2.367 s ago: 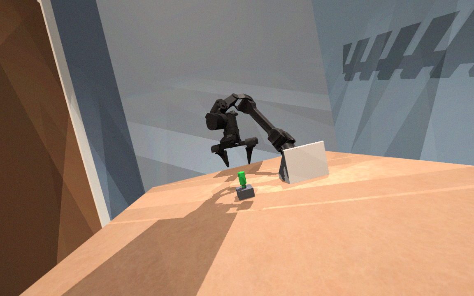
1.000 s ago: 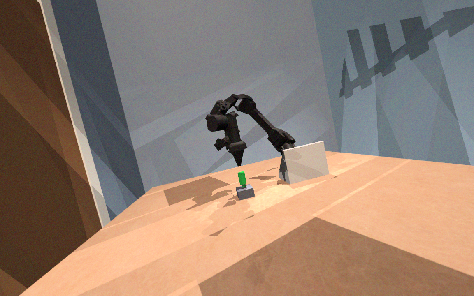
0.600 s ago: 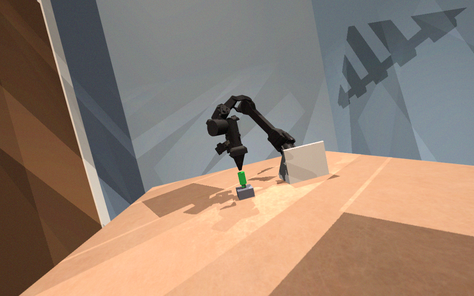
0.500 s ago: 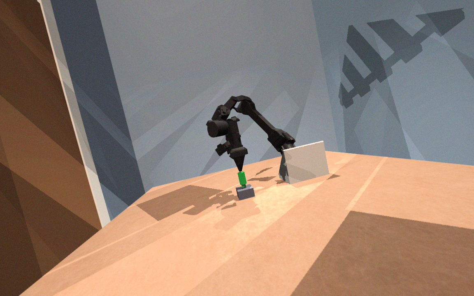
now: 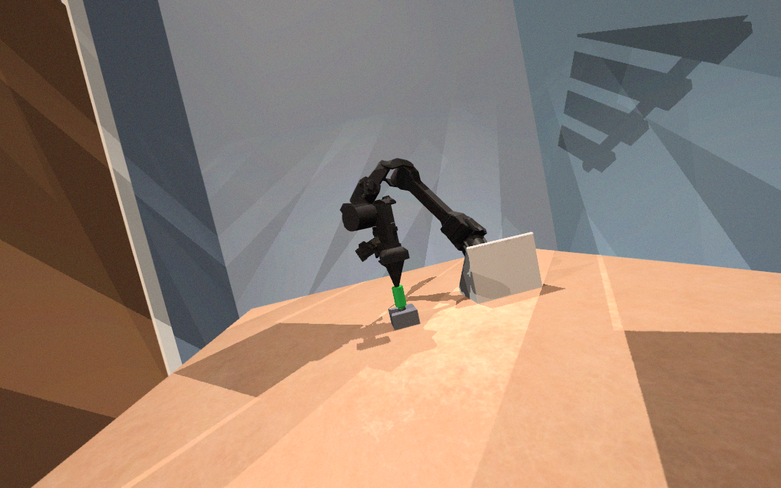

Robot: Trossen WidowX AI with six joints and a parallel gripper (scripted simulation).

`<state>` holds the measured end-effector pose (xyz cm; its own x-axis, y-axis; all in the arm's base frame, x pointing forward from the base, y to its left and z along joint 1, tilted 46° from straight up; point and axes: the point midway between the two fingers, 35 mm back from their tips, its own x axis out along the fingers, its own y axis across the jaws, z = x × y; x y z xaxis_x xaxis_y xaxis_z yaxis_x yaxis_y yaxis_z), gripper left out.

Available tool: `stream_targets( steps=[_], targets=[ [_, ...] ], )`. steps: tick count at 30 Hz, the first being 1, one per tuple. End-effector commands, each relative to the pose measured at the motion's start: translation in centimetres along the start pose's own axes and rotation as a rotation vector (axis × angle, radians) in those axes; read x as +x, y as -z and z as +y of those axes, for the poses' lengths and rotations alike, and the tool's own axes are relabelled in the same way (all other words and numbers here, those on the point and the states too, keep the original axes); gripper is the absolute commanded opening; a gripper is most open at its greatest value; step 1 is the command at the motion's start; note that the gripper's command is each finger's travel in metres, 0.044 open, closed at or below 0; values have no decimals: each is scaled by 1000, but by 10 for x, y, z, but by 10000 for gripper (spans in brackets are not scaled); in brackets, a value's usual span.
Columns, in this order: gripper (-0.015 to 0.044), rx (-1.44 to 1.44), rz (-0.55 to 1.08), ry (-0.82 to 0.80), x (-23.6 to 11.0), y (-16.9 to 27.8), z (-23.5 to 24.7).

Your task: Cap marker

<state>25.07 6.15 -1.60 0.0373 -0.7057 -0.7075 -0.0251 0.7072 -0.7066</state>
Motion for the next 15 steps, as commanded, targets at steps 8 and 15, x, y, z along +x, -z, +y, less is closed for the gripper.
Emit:
stream_targets(
  steps=[8,15],
  targets=[
    [0,-1,1,-3,-90,0,1],
    [53,-1,1,-3,-90,0,1]
  ],
)
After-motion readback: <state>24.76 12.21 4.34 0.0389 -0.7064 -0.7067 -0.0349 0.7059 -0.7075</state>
